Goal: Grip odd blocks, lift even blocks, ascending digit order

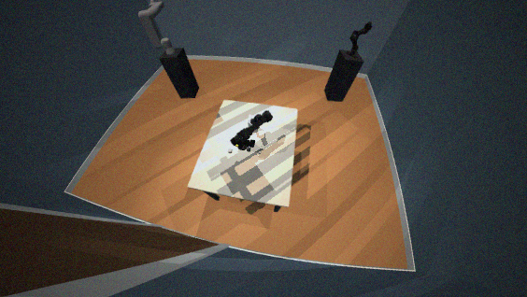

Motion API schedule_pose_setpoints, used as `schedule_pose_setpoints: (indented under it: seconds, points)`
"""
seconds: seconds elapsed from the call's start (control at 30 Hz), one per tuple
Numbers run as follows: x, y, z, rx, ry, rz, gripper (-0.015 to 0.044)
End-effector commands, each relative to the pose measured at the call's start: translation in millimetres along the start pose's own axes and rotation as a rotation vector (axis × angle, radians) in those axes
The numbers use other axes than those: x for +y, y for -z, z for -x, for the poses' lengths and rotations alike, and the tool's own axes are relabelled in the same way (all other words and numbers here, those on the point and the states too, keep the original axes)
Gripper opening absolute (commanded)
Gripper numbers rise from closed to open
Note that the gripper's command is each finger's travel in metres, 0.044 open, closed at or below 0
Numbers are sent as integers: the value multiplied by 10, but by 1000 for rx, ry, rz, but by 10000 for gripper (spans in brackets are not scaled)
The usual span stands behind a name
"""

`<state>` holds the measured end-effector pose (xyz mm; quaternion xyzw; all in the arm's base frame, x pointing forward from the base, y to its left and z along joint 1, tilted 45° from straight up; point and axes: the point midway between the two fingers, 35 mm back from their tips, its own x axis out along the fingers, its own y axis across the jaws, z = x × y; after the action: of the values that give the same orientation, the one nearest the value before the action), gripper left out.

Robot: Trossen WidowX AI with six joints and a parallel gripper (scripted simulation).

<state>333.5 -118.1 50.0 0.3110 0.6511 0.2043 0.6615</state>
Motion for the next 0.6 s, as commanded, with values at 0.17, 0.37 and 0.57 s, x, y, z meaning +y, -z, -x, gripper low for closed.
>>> schedule_pose_setpoints:
  seconds: [0.17,0.37,0.57]
  points:
    - [-1474,112,-144,13,-13,2,120]
    - [-1530,127,-155,13,-14,2,120]
    - [-1529,111,-728,12,-15,3,251]
